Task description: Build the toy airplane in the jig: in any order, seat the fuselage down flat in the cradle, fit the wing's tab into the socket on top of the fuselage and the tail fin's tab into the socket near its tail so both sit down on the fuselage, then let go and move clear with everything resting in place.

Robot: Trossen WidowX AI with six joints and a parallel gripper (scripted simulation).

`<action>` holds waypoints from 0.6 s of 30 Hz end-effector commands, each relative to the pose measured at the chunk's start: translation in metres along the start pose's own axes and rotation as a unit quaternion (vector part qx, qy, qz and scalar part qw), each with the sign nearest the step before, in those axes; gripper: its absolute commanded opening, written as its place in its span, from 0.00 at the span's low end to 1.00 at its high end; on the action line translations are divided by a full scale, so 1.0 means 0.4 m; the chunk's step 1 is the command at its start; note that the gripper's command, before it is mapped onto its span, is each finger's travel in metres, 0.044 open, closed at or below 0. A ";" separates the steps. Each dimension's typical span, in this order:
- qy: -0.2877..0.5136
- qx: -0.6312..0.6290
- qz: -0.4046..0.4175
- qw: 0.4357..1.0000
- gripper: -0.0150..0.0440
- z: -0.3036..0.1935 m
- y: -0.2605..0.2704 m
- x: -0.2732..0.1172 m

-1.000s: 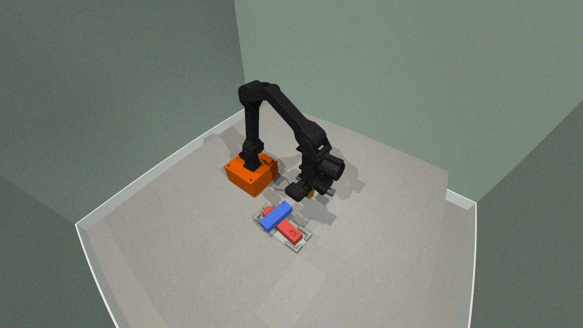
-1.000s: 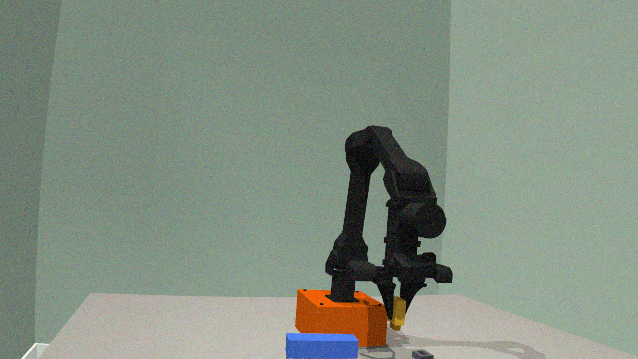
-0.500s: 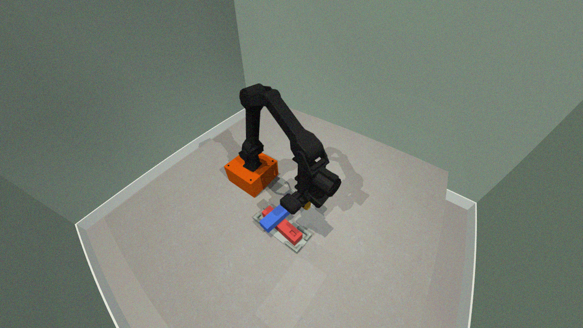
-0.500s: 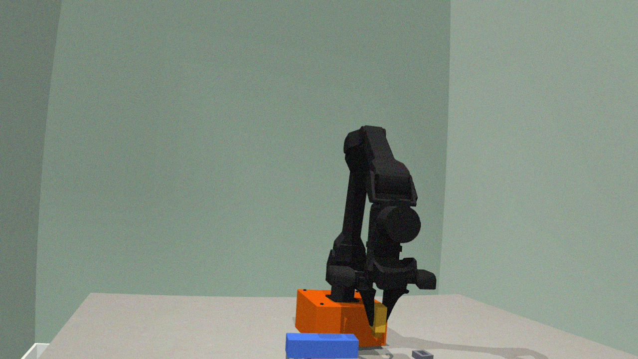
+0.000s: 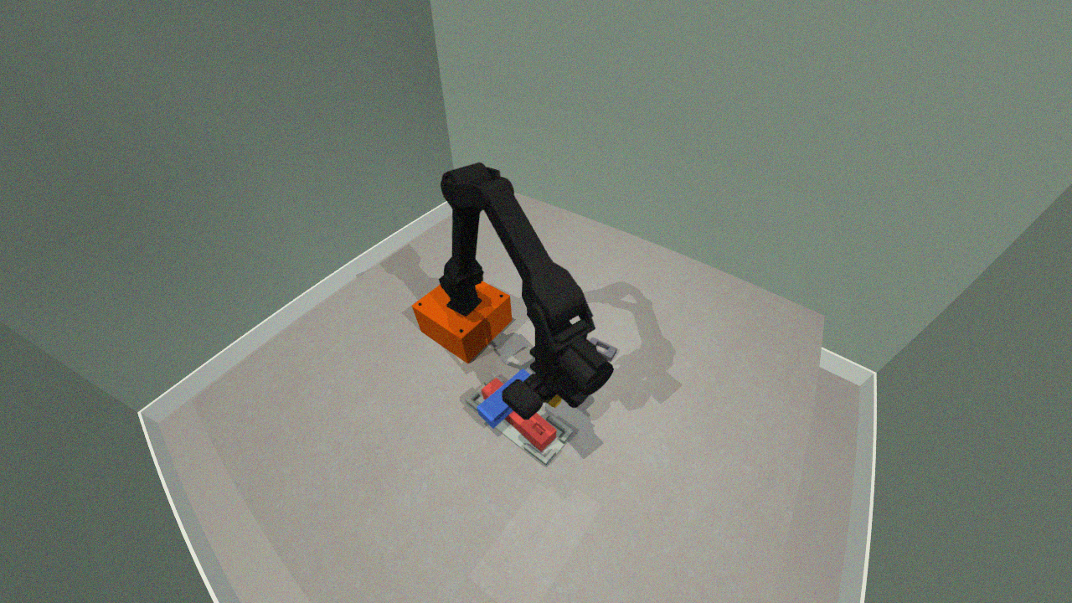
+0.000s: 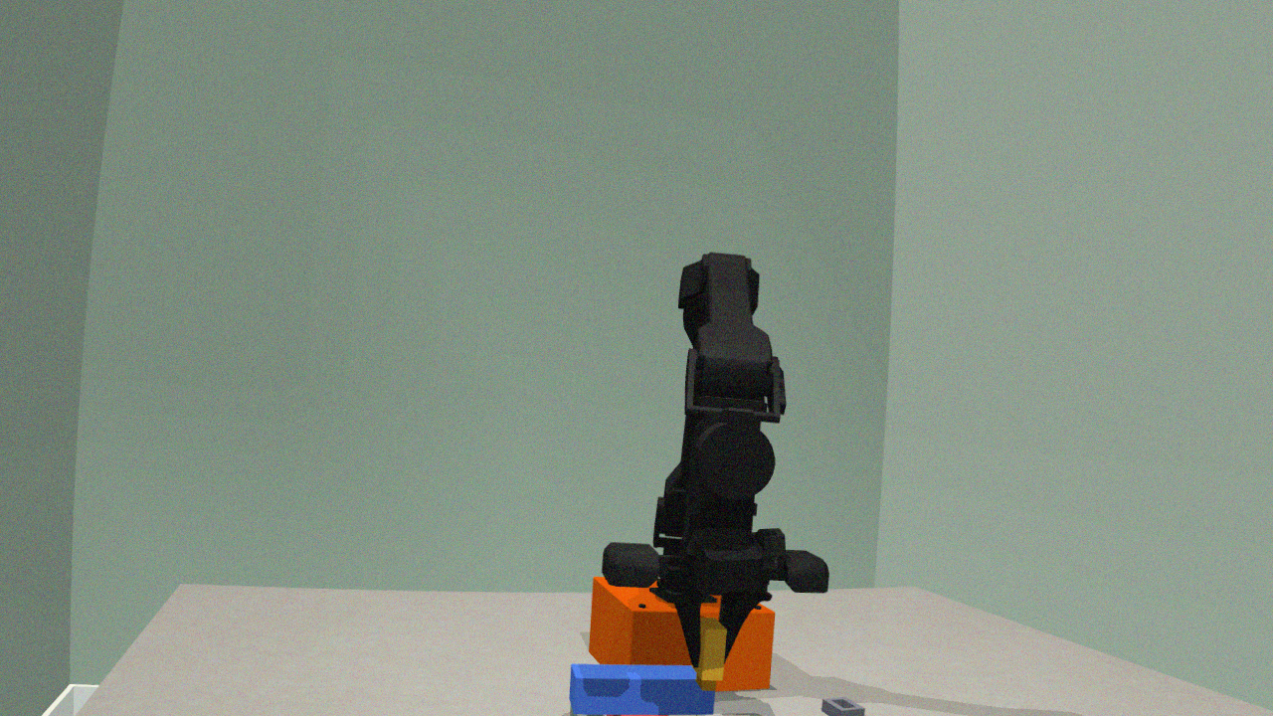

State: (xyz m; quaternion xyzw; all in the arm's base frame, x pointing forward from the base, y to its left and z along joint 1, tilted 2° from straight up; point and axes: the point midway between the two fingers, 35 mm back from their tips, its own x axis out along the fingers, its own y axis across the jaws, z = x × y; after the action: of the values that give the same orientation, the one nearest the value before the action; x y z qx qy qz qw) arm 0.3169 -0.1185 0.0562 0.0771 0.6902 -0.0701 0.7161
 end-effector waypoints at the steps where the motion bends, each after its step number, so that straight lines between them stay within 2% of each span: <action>1: -0.002 -0.001 0.002 1.000 0.25 0.009 -0.023 0.005; 13: 0.000 0.000 0.005 1.000 0.25 0.020 -0.105 0.027; 15: 0.000 0.000 0.005 1.000 0.34 0.020 -0.105 0.027; 18: 0.000 0.000 0.005 1.000 0.36 0.020 -0.105 0.026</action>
State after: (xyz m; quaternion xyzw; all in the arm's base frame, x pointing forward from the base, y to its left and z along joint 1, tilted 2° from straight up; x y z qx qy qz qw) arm 0.3153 -0.1612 0.0451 0.0810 0.6912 -0.0695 0.7147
